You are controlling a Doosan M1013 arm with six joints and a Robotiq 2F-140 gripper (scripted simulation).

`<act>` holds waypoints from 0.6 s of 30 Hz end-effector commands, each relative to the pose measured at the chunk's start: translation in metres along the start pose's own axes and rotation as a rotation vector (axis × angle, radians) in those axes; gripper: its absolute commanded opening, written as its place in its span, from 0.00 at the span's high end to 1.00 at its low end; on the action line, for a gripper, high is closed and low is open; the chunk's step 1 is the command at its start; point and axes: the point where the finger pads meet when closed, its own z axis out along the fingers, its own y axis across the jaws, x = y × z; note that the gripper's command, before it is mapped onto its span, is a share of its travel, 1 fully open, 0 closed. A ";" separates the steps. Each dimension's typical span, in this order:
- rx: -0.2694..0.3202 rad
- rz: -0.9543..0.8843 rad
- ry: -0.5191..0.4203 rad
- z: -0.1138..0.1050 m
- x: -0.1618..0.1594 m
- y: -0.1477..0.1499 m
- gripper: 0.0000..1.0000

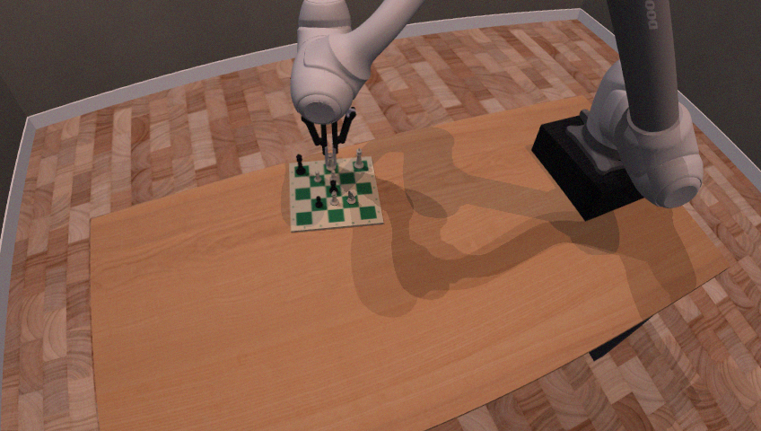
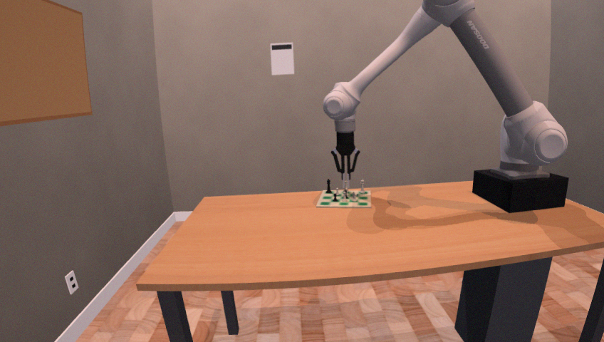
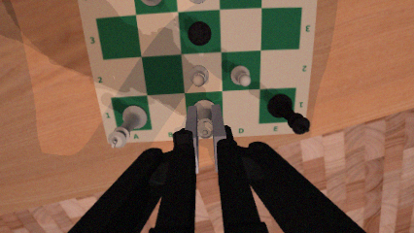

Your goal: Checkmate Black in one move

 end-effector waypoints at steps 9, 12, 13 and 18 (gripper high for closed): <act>0.000 0.000 0.000 0.002 0.000 0.000 1.00; 0.000 0.000 0.000 0.002 0.000 0.000 1.00; 0.000 0.000 0.000 0.003 0.000 0.000 1.00; 0.000 0.000 0.000 0.003 0.000 0.000 1.00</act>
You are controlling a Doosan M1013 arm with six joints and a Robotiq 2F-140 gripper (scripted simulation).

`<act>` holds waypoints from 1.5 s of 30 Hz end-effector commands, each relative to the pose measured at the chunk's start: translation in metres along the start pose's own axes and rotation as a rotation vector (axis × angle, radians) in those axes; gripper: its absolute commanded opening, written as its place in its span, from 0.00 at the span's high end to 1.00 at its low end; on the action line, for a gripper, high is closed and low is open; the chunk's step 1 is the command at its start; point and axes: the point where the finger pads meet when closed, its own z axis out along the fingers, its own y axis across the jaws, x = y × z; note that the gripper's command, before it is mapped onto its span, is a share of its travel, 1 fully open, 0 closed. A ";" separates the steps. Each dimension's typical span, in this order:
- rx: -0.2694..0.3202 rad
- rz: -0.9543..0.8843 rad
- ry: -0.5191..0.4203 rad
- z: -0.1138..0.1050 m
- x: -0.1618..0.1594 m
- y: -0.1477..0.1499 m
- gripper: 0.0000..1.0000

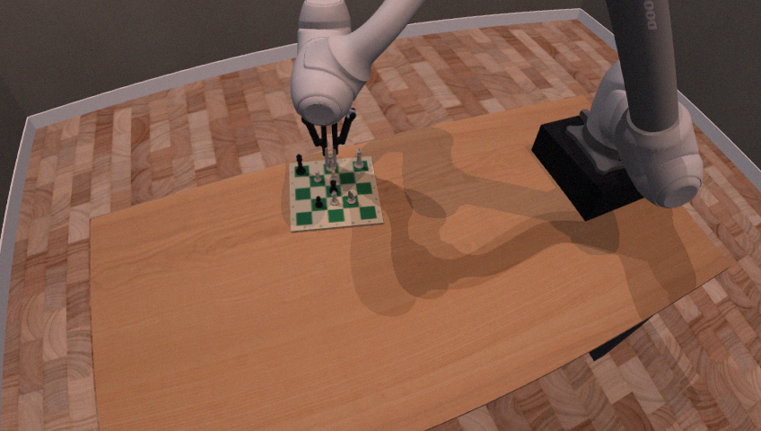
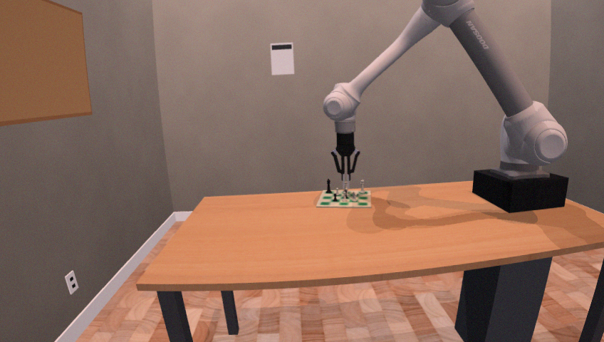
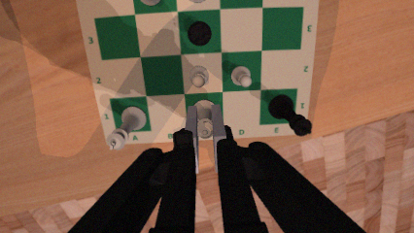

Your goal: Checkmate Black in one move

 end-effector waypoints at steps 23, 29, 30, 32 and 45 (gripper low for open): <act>0.000 0.000 0.000 0.000 0.000 0.000 1.00; 0.000 0.000 0.000 0.000 0.000 0.000 1.00; 0.000 0.000 0.000 0.000 0.000 0.000 1.00; 0.000 0.000 0.000 0.000 0.000 0.000 1.00; 0.000 0.000 0.000 0.000 0.000 0.000 0.90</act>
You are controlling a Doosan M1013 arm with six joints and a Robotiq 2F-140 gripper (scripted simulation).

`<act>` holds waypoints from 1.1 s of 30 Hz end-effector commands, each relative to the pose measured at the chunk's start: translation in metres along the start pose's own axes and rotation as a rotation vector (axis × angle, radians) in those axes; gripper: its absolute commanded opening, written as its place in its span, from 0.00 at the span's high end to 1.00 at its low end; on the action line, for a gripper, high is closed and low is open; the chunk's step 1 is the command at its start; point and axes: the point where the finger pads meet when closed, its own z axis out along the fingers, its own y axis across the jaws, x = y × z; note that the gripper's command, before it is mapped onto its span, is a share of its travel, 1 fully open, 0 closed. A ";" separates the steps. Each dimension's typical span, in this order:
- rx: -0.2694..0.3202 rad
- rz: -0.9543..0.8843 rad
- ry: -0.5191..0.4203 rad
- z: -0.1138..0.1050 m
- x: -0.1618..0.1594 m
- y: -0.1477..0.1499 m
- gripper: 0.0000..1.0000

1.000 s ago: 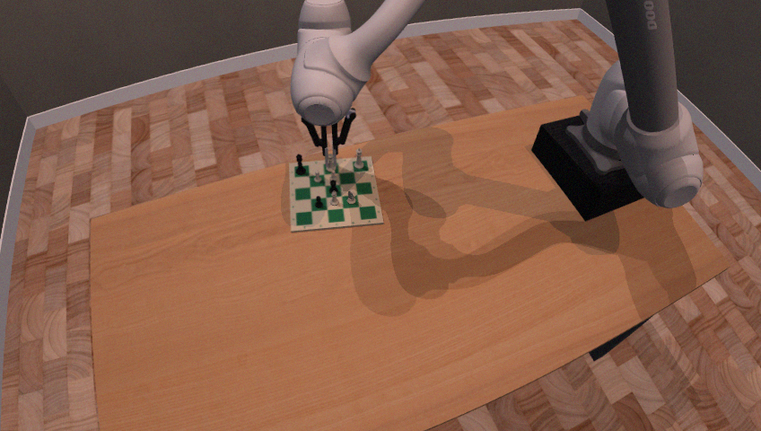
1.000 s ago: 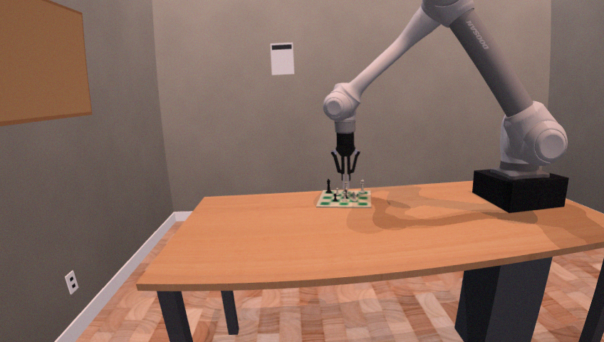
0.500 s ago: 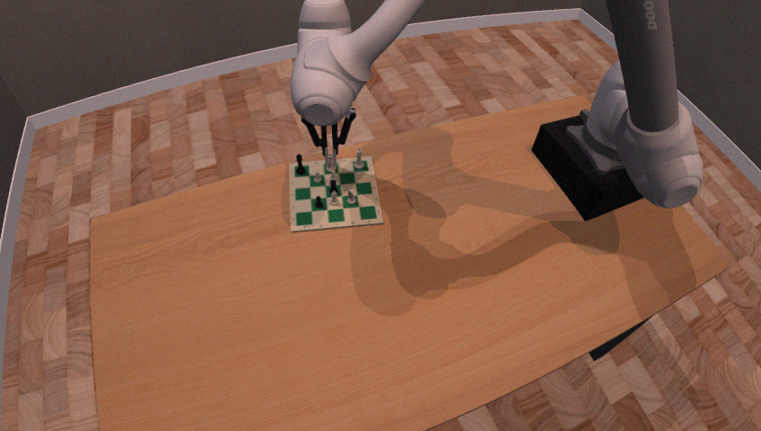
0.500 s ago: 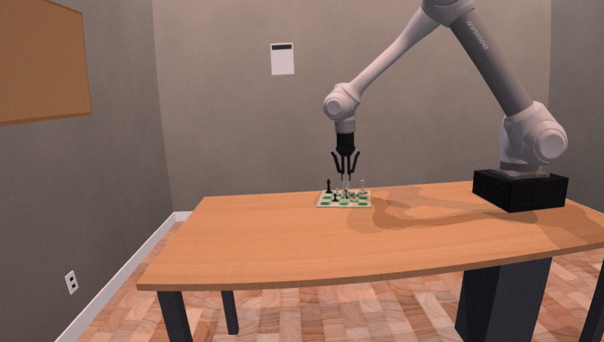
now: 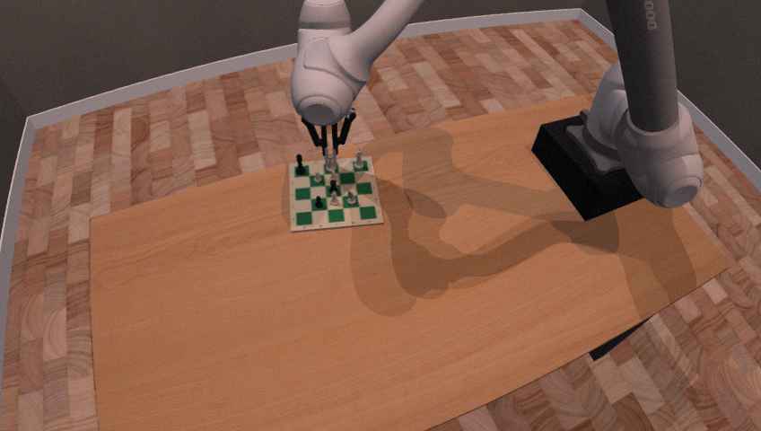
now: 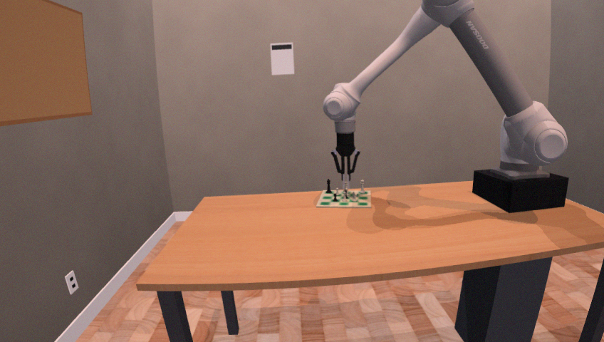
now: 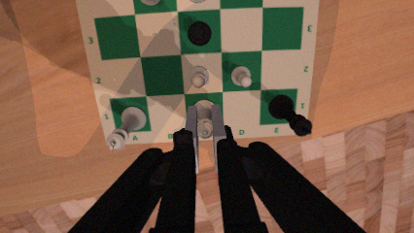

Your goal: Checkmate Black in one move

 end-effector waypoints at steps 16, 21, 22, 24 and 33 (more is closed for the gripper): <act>0.000 0.000 0.000 0.000 0.000 0.000 0.75; 0.000 0.000 0.000 -0.002 0.000 0.000 0.75; 0.000 0.000 0.000 -0.003 0.000 0.000 0.75; 0.000 0.000 0.000 -0.007 0.000 0.000 0.75; 0.000 0.000 0.000 -0.038 0.000 0.000 0.75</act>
